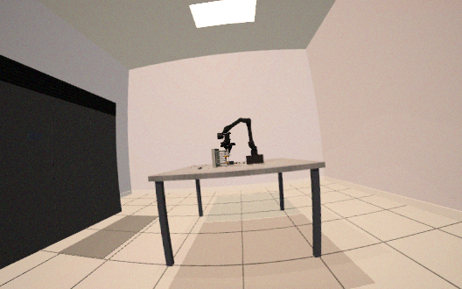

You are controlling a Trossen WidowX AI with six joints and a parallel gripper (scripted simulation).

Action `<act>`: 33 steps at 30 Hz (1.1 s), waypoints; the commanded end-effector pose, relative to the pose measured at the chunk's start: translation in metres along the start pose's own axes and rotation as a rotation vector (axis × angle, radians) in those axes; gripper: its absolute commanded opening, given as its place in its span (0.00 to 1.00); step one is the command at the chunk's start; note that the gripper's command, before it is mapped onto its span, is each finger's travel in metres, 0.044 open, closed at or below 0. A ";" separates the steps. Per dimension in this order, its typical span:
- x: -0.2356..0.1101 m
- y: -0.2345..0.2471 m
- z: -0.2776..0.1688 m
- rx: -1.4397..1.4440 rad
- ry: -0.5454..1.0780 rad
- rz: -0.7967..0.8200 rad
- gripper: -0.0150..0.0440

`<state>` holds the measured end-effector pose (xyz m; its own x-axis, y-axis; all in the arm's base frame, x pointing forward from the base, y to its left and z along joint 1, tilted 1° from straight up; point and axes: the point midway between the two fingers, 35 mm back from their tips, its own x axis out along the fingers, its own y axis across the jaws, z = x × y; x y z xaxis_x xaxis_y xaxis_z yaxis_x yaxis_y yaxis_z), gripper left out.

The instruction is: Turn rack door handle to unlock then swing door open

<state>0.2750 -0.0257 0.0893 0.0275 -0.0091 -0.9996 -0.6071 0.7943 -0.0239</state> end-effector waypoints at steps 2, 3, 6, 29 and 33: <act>0.000 0.007 0.003 0.093 -0.007 -0.007 0.28; 0.000 0.009 0.003 0.108 -0.007 -0.007 0.28; 0.000 0.014 0.005 0.150 -0.007 -0.006 0.28; 0.000 0.054 0.028 0.472 -0.010 -0.001 0.28; 0.000 0.060 0.033 0.528 -0.010 0.000 0.28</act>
<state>0.2636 0.0386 0.0882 0.0329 -0.0016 -0.9995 -0.1832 0.9830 -0.0076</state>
